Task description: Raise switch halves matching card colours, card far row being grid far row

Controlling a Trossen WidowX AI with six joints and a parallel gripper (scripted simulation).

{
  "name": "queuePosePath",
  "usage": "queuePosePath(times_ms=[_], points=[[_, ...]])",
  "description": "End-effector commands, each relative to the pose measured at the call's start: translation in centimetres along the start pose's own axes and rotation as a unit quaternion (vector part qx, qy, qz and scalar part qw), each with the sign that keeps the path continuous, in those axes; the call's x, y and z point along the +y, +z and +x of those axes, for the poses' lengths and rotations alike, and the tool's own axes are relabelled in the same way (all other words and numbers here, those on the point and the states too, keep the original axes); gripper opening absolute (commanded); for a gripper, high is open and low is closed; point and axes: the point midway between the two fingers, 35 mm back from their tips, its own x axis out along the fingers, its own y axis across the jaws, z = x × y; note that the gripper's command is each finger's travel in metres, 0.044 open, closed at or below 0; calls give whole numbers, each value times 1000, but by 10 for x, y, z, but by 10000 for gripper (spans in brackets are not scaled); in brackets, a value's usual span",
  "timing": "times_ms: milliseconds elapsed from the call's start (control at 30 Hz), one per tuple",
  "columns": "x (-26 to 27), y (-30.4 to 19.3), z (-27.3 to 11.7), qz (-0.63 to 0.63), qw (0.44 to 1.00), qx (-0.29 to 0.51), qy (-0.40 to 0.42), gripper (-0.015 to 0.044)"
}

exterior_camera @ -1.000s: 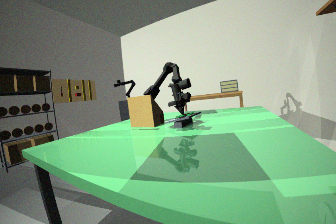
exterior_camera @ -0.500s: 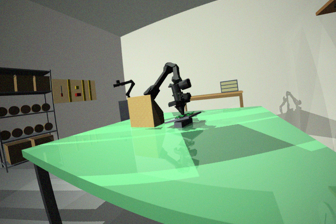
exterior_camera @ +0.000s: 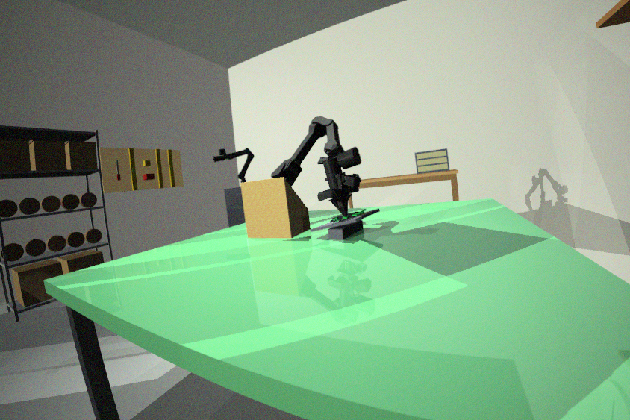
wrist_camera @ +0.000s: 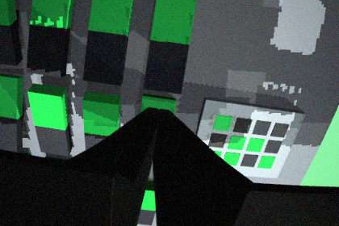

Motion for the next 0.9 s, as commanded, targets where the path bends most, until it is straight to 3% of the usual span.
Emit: queuePosePath(times_ms=[0, 167, 700, 867], points=[[0, 1, -11, 0, 1000, -2, -1, 0], [-1, -3, -65, 2, 1000, -12, -1, 0], [64, -61, -63, 3, 1000, -11, 1, 0], [65, -61, -30, 3, 1000, -23, 1, 0]])
